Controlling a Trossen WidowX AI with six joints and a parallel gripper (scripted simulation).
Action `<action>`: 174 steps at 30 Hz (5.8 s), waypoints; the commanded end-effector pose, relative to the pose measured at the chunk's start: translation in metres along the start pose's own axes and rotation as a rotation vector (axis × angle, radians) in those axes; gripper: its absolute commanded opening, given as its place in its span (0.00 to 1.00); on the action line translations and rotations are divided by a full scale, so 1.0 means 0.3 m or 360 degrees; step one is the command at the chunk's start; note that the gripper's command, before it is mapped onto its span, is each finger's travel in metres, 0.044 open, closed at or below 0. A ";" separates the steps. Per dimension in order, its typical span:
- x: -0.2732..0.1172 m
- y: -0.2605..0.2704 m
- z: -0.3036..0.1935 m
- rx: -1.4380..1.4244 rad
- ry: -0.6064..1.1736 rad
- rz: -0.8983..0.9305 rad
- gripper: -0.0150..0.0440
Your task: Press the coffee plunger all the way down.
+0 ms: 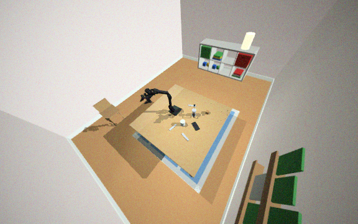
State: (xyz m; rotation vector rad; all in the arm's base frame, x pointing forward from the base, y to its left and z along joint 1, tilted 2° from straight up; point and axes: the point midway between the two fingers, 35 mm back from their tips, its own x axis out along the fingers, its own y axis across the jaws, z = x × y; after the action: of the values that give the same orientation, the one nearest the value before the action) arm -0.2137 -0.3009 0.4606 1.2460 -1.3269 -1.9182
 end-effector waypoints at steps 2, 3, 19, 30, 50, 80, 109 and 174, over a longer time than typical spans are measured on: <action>-0.001 0.005 -0.019 -0.0013 0.0023 0.0010 1.00; -0.003 0.005 -0.036 -0.0014 0.0047 0.0013 1.00; -0.181 -0.053 -0.737 -0.0857 0.0886 0.0249 1.00; -0.533 -0.226 -1.124 -0.1500 0.1505 0.0625 1.00; -1.411 -0.811 -1.223 -0.2639 0.2569 0.2079 1.00; -1.632 -1.247 -1.038 -0.2808 0.2841 0.3035 1.00; -1.675 -1.329 -1.119 -0.2802 0.2840 0.3037 0.82; -1.597 -1.562 -1.166 -0.2801 0.2840 0.3038 0.46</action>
State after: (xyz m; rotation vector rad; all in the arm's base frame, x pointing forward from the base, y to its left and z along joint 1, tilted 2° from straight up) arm 0.3647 0.1082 0.2200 -0.0589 0.4526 0.2860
